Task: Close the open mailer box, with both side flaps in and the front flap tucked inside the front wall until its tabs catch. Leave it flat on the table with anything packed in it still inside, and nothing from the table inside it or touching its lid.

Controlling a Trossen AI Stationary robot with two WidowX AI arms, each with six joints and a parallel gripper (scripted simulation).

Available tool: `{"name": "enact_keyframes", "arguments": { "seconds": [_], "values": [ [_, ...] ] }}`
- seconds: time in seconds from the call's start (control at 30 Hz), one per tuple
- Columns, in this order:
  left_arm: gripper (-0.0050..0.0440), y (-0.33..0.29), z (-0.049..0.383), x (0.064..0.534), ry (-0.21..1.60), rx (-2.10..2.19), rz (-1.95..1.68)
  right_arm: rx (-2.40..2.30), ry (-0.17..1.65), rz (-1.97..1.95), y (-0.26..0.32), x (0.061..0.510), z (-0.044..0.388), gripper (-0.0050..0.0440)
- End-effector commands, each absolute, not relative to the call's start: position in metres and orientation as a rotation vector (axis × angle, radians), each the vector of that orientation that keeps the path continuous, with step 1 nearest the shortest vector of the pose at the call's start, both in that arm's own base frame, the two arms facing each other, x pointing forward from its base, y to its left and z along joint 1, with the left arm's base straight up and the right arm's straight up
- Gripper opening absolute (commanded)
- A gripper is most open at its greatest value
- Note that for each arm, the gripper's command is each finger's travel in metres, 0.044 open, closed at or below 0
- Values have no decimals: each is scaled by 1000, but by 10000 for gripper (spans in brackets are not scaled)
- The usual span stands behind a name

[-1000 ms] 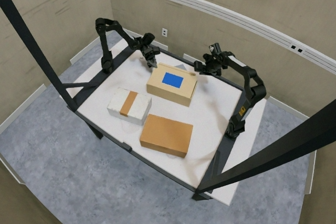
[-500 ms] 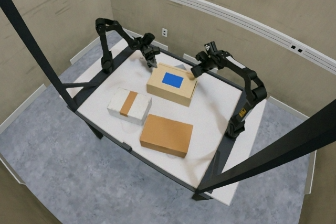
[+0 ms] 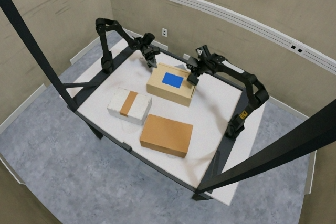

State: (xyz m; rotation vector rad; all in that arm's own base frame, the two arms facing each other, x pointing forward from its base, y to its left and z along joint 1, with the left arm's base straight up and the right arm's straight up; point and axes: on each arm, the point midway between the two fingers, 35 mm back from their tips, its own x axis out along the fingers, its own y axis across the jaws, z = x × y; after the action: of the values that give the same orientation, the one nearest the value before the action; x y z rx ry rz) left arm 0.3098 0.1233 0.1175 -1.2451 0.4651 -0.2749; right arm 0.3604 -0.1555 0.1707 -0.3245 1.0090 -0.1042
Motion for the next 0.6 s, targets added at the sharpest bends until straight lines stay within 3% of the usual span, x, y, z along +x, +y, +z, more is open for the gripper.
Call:
{"name": "enact_keyframes", "arguments": {
  "seconds": [0.0, 0.57],
  "values": [
    [-50, 127, 124, 311, 448, -1222, -273, -378, 985, -23, -120, 362, 179, -50],
    [-50, 127, 124, 311, 448, -1222, -273, -372, 1007, -12, -118, 367, 164, -50]
  ]
}}
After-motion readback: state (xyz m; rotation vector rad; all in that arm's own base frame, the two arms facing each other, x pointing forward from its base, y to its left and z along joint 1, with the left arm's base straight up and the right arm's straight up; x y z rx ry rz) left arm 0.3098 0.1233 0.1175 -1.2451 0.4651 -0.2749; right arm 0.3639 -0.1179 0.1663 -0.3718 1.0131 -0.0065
